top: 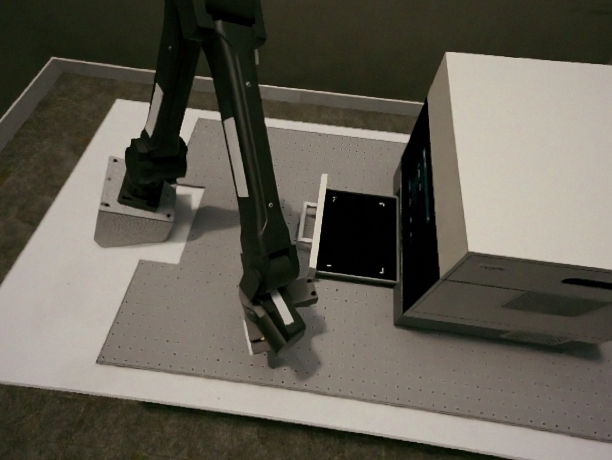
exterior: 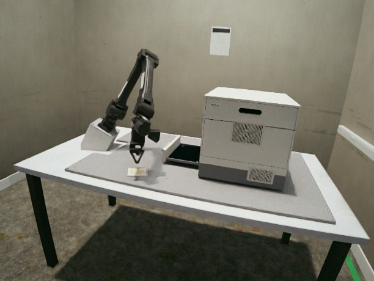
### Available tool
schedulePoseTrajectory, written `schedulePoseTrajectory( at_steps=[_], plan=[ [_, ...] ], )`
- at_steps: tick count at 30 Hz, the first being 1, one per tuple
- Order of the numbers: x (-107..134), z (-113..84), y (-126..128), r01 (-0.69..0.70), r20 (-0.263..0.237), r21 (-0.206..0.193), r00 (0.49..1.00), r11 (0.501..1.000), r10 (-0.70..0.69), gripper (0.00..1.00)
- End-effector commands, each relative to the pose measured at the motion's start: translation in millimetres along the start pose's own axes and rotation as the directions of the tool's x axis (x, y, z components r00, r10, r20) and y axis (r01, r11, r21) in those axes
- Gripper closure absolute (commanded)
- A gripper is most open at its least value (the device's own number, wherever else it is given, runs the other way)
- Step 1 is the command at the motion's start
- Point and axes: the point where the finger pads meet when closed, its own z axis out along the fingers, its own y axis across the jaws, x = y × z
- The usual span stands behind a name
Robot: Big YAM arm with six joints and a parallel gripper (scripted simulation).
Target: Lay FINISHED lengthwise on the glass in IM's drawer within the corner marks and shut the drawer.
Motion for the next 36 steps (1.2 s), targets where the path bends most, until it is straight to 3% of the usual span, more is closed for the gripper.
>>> schedulePoseTrajectory(
  at_steps=[1,12,36],
  plan=[
    [-16,-10.7,-22,0.039,0.02,0.049,0.999,0.998,-0.04,0.0],
    [-4,16.9,-2,0.006,0.002,-0.001,1.0,1.0,-0.006,0.0],
    [-4,46.7,-1,0.005,0.002,-0.002,1.0,1.0,-0.005,0.0]
  ],
)
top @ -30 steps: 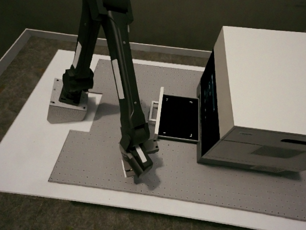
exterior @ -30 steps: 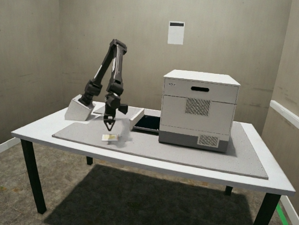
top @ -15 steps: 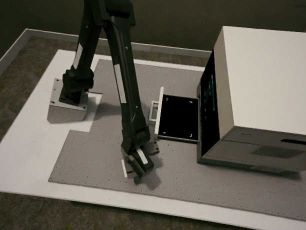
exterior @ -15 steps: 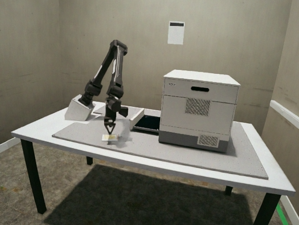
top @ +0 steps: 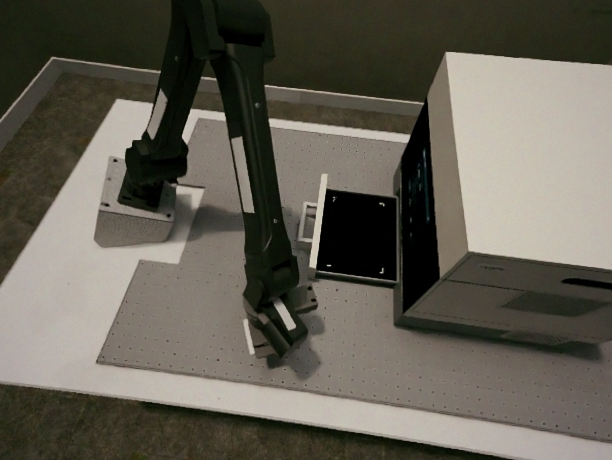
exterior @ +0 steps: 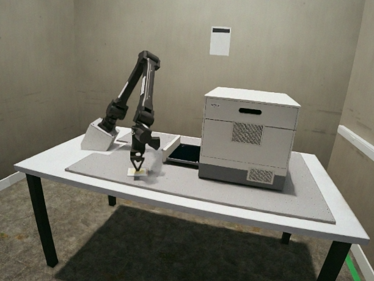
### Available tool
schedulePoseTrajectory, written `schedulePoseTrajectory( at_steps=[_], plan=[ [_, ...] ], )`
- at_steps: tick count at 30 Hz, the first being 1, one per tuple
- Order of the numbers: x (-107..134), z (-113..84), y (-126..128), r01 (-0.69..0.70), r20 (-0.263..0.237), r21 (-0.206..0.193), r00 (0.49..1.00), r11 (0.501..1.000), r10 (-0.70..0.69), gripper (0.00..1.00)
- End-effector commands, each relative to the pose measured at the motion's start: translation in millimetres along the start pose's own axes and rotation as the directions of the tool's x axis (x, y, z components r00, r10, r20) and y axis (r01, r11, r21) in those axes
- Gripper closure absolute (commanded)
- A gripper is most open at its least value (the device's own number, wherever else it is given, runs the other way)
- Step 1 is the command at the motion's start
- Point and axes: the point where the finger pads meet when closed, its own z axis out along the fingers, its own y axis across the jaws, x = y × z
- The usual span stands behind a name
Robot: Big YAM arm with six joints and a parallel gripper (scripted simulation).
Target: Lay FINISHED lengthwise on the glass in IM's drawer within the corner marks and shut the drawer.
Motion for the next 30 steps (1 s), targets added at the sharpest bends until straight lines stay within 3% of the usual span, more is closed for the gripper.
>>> schedulePoseTrajectory(
  at_steps=[1,5,7,27,29,30],
  plan=[
    [-2,11.5,3,-0.002,0.0,-0.004,1.0,1.0,0.002,0.0],
    [-5,8.1,0,0.003,0.006,0.01,1.0,1.0,-0.003,0.0],
    [-2,16.9,3,-0.002,0.0,-0.004,1.0,1.0,0.002,0.0],
    [-2,40.3,3,-0.002,0.0,-0.004,1.0,1.0,0.002,0.0],
    [-2,39.1,3,-0.002,0.001,-0.002,1.0,1.0,0.002,0.0],
    [-6,27.3,-9,0.006,0.009,0.023,1.0,1.0,-0.006,0.0]
  ],
)
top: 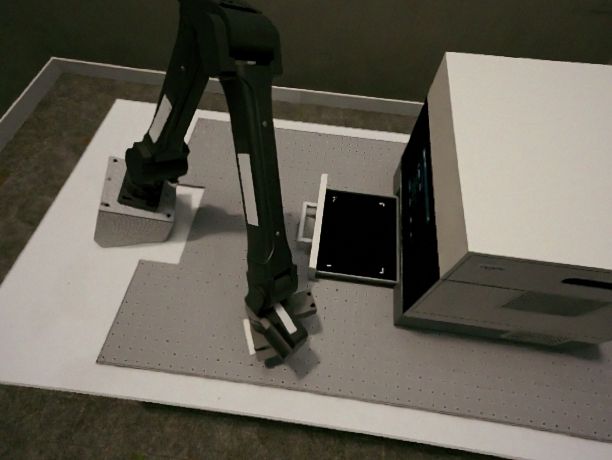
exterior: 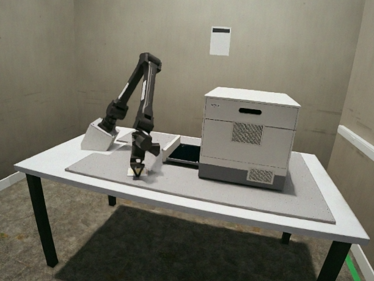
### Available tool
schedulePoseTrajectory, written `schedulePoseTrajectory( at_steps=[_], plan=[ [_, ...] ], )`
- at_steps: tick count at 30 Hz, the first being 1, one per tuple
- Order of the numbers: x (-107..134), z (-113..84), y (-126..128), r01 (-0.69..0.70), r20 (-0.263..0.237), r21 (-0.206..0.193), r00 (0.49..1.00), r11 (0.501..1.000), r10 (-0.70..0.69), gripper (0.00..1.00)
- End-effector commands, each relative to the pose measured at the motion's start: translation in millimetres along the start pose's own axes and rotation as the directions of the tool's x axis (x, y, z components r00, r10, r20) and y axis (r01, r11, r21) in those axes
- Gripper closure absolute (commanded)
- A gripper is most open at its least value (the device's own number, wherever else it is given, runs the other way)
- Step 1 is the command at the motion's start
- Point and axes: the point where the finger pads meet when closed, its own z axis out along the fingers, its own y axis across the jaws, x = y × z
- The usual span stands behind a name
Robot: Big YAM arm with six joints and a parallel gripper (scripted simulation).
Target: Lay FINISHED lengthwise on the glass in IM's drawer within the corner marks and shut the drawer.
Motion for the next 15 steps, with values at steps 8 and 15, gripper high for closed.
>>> schedulePoseTrajectory(
  at_steps=[8,15],
  plan=[
    [-5.7,-5.1,-8.7,0.007,0.009,0.023,1.0,1.0,-0.007,0.0],
    [-5.7,-5.1,-8.7,0.007,0.009,0.023,1.0,1.0,-0.007,0.14]
  ],
)
